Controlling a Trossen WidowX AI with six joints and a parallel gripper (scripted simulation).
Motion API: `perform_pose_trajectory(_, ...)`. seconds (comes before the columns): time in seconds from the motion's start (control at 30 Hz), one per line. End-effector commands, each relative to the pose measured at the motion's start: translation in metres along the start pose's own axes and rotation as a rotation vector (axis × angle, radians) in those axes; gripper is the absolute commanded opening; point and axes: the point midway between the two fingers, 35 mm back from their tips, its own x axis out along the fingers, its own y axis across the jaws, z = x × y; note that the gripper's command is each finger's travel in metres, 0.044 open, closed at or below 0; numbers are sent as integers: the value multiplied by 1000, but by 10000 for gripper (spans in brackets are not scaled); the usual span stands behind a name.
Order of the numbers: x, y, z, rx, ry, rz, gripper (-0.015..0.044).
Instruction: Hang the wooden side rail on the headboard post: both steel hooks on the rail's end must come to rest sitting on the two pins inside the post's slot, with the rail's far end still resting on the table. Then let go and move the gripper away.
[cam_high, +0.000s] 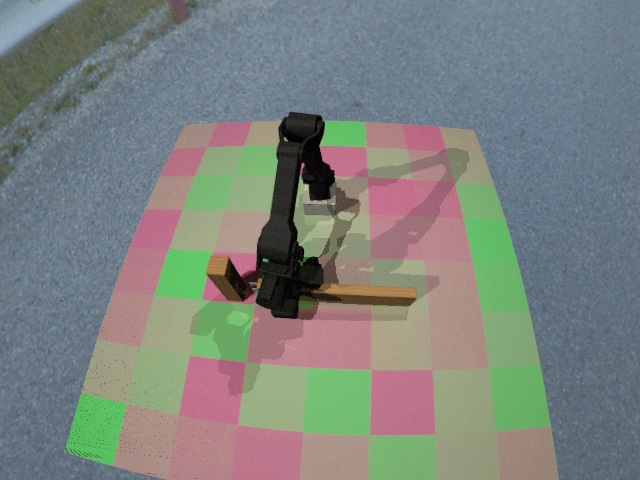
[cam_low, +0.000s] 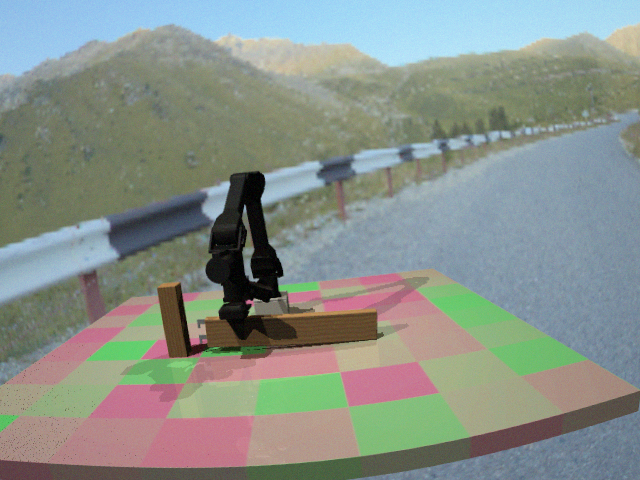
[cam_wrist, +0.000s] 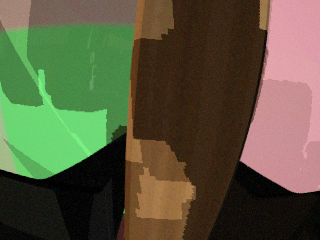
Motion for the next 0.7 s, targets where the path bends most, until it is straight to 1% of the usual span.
perform_pose_trajectory(0.0, -1, 0, -2, 0, 4, -7, 0)
perform_pose_trajectory(0.67, -2, 0, -4, 0, 4, -7, 0)
